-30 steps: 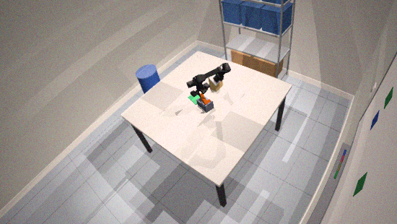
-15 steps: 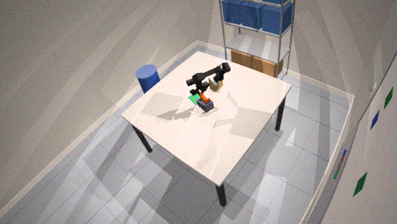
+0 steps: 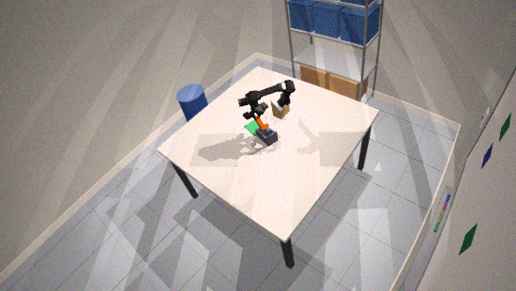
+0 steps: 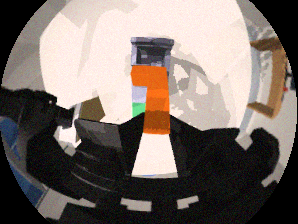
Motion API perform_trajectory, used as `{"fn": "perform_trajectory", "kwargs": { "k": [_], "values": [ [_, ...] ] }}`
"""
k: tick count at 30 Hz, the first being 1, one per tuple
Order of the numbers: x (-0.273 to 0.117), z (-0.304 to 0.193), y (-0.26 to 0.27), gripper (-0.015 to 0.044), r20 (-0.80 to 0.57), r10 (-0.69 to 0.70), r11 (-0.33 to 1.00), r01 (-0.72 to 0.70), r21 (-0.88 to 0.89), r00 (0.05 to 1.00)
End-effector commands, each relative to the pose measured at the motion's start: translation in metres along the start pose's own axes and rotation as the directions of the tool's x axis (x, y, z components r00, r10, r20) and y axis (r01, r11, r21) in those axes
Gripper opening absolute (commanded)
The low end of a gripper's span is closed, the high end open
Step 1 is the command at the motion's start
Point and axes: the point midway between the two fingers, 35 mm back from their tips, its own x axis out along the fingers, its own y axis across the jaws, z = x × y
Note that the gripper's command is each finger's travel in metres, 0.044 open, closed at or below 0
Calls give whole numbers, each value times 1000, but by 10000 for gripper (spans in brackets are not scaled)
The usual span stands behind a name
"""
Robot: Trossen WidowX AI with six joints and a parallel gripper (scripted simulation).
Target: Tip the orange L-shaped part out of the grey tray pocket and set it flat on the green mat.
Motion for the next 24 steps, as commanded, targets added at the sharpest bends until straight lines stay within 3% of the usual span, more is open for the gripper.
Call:
{"fn": "perform_trajectory", "kwargs": {
  "k": [1, 16, 24],
  "values": [
    [1, -21, 3, 0, -1, 4, 1000, -4, -1, 1000],
    [1, -108, 13, 0, -6, 3, 1000, -3, 0, 1000],
    [3, -115, 14, 0, -6, 3, 1000, -3, 0, 1000]
  ]
}}
